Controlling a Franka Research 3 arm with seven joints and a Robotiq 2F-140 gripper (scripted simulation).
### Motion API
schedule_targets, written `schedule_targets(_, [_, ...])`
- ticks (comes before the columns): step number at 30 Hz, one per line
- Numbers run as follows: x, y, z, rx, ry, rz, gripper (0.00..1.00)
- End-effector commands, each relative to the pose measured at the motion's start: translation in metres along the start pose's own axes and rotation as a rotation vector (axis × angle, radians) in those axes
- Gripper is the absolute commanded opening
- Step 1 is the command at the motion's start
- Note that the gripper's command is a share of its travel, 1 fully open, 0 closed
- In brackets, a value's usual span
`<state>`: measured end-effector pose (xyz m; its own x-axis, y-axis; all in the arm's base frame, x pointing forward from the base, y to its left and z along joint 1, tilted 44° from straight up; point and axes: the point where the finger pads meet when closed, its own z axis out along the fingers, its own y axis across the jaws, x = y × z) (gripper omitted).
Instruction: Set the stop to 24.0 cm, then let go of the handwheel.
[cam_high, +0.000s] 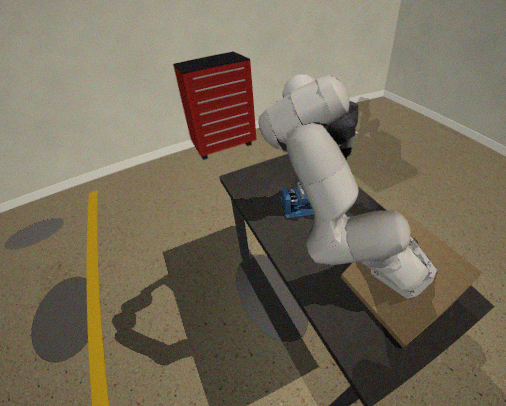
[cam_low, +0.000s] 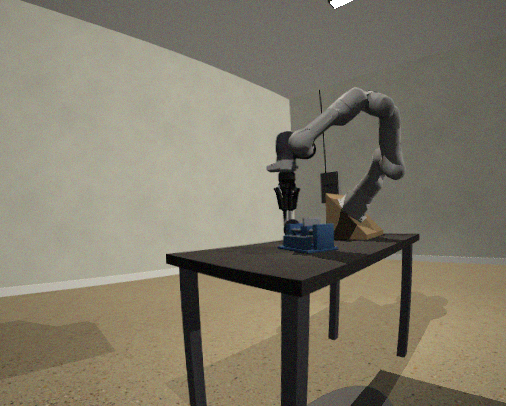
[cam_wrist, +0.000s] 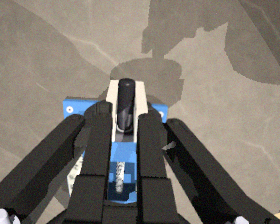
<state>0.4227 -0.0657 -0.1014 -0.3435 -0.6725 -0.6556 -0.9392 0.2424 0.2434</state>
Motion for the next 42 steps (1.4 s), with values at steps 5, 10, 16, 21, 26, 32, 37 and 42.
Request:
schedule_targets(5, [0.001,-0.006,0.001,0.001,0.005,0.006,0.04])
schedule_targets(10, [0.001,-0.009,0.002,0.001,0.005,0.006,0.04])
schedule_targets(16, [0.001,-0.012,0.002,0.001,0.005,0.006,0.04])
schedule_targets(21, [0.001,-0.014,0.003,0.001,0.005,0.006,0.04])
schedule_targets(26, [0.001,-0.016,0.004,0.001,0.005,0.006,0.04])
schedule_targets(32, [0.001,-0.018,0.005,0.001,0.005,0.006,0.04])
schedule_targets(37, [0.001,-0.019,0.006,0.001,0.005,0.006,0.04])
schedule_targets(42, [0.001,-0.02,0.006,0.001,0.005,0.006,0.04])
